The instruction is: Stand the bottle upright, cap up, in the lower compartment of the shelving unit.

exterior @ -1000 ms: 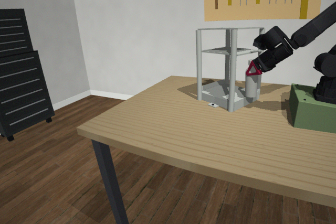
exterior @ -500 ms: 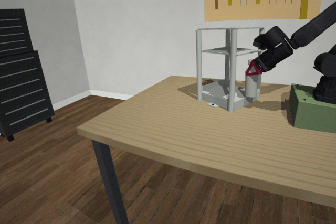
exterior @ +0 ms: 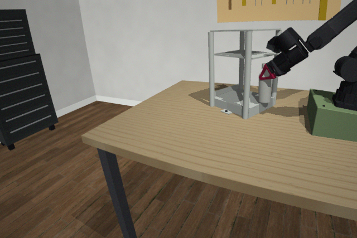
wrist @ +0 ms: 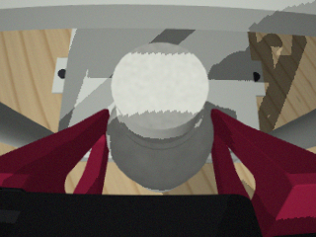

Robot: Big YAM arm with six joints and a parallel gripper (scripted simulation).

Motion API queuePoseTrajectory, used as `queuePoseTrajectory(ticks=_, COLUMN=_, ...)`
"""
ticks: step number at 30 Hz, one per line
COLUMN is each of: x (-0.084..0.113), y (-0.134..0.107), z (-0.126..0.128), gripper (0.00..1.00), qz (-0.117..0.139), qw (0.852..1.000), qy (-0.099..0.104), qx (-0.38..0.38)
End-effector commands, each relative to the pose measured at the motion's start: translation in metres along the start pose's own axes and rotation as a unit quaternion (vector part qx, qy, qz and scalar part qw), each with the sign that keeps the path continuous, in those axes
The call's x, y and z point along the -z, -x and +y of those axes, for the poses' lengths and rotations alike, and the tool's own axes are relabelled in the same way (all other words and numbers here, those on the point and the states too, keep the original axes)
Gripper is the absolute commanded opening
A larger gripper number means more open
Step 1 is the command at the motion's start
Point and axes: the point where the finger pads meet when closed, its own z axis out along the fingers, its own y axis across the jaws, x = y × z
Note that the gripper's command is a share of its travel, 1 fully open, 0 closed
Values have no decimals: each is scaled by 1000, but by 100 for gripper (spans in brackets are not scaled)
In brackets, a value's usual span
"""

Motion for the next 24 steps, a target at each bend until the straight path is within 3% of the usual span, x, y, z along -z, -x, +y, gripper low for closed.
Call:
queuePoseTrajectory(ticks=1, x=-17, y=68, z=10, gripper=41, qz=-55, qw=998, qy=6, qx=-19)
queuePoseTrajectory(ticks=7, x=-28, y=76, z=9, gripper=41, qz=-55, qw=998, qy=6, qx=-18)
queuePoseTrajectory(ticks=24, x=-29, y=76, z=8, gripper=41, qz=-55, qw=998, qy=5, qx=-18)
